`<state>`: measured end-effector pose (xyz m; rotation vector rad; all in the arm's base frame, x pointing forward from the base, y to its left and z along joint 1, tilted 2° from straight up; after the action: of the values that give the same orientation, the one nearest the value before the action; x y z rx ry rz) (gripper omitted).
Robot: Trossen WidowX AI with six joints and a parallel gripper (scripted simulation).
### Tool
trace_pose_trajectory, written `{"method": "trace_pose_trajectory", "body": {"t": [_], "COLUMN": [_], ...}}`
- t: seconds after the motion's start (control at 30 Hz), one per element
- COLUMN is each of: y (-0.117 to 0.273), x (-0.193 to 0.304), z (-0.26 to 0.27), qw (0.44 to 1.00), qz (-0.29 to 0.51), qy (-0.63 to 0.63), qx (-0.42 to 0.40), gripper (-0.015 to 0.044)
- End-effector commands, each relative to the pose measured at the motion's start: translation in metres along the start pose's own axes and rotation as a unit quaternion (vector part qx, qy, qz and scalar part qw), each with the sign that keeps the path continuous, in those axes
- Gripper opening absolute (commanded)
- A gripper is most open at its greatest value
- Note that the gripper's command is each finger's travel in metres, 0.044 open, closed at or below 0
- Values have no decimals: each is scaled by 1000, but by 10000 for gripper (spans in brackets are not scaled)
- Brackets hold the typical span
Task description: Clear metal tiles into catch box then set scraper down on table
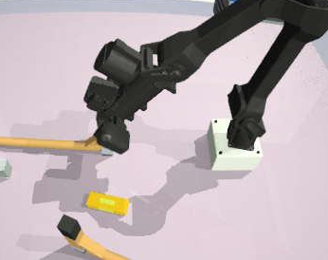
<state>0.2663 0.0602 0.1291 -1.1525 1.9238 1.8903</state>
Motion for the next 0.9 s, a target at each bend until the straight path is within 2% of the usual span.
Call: {"method": "trace_pose_trajectory", "body": {"t": [0.0, 0.2, 0.87], "y": [0, 1, 49], "x": [0, -1, -29], "z": [0, 0, -7], "qw": [1000, 1000, 1000], "qz": [0, 0, 0], "qy": [0, 0, 0], "qx": [1, 1, 0], "gripper": [289, 440, 440]}}
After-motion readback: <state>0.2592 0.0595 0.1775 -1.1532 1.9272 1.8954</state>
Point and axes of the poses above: the point midway between the two fingers, 35 mm back from their tips, its own y axis back along the fingers, its own z axis across the jaws, x = y × z, the point moved 7 cm from there along y, back along the fingers, and after that the axes turned 14 degrees about y, right-handed, at the moved point
